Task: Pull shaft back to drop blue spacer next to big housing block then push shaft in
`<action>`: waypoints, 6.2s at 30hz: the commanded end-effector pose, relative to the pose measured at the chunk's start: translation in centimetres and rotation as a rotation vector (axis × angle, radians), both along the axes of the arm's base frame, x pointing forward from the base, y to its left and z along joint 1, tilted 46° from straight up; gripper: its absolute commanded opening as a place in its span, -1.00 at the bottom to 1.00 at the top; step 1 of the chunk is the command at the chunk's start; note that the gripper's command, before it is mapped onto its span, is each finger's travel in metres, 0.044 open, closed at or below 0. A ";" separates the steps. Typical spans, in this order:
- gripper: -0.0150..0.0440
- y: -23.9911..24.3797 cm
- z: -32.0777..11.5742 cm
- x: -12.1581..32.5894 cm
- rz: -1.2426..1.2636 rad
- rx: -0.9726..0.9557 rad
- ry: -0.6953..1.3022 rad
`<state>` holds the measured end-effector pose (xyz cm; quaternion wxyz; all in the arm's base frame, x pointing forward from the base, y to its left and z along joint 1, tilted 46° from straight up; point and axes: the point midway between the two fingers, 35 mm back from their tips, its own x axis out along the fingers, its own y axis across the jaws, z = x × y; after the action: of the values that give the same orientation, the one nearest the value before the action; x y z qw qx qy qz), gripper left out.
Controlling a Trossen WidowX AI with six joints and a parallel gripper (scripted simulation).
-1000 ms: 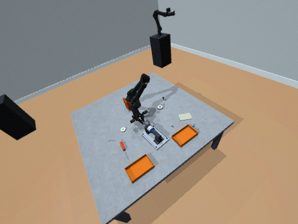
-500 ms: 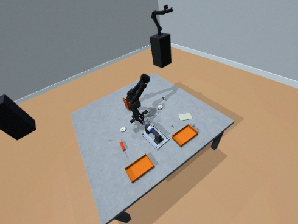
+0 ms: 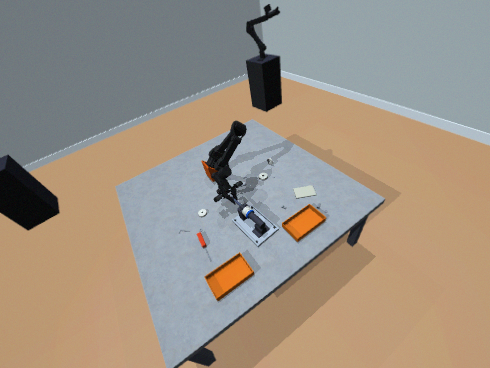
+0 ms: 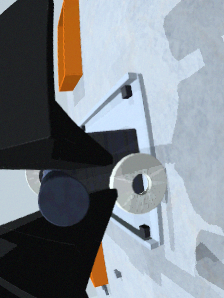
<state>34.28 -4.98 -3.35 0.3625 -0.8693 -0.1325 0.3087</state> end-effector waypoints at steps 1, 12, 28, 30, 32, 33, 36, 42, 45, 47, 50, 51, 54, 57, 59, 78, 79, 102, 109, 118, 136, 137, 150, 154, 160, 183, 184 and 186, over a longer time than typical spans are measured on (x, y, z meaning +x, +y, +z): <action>-0.49 0.0 0.0 -0.1 0.002 -0.001 -0.001; -0.49 0.0 0.0 -0.2 0.002 -0.001 -0.001; -0.49 0.1 0.0 -0.4 0.002 -0.001 -0.001; -0.49 0.1 0.0 -0.4 0.002 -0.001 -0.001; -0.49 0.1 0.0 -0.4 0.002 -0.001 -0.001; -0.49 0.0 0.0 -0.3 0.000 0.000 0.000; -0.49 0.0 0.0 -0.3 0.000 0.000 0.000; -0.49 0.0 0.0 -0.3 0.000 0.000 0.000; -0.49 0.0 0.0 -0.3 0.000 0.000 0.000; -0.49 0.0 0.0 -0.3 0.000 0.000 0.000; -0.49 0.0 0.0 -0.3 0.000 0.000 0.000; -0.49 0.0 0.0 -0.3 0.002 -0.001 -0.001; -0.49 0.0 0.0 -0.2 0.002 -0.001 -0.001; -0.49 0.0 0.0 -0.1 0.002 -0.001 -0.001; -0.49 0.0 0.0 0.0 0.002 -0.001 -0.001; -0.49 -0.1 0.1 0.7 0.002 -0.001 -0.001; -0.49 -0.1 0.1 0.7 0.002 -0.001 -0.001; -0.49 -0.1 0.2 1.5 0.002 -0.001 -0.002; -0.49 -0.2 0.2 1.8 0.002 -0.001 -0.002; -0.49 -0.2 0.2 2.1 0.002 -0.001 -0.002; -0.49 -0.2 0.3 2.7 0.002 -0.001 -0.002; -0.49 -0.2 0.3 2.8 0.002 -0.001 -0.002; -0.49 -0.2 0.3 3.2 0.002 -0.001 -0.002; -0.49 -0.2 0.4 3.4 0.002 -0.001 -0.002; -0.49 -0.2 0.4 3.6 0.002 -0.001 -0.003; -0.49 -0.3 0.5 4.4 0.002 -0.001 -0.003; -0.49 -0.3 0.5 4.5 0.002 -0.001 -0.003; -0.49 -0.3 0.5 4.5 0.002 -0.001 -0.003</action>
<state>38.46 -5.20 -3.03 0.3617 -0.8691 -0.1330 0.3101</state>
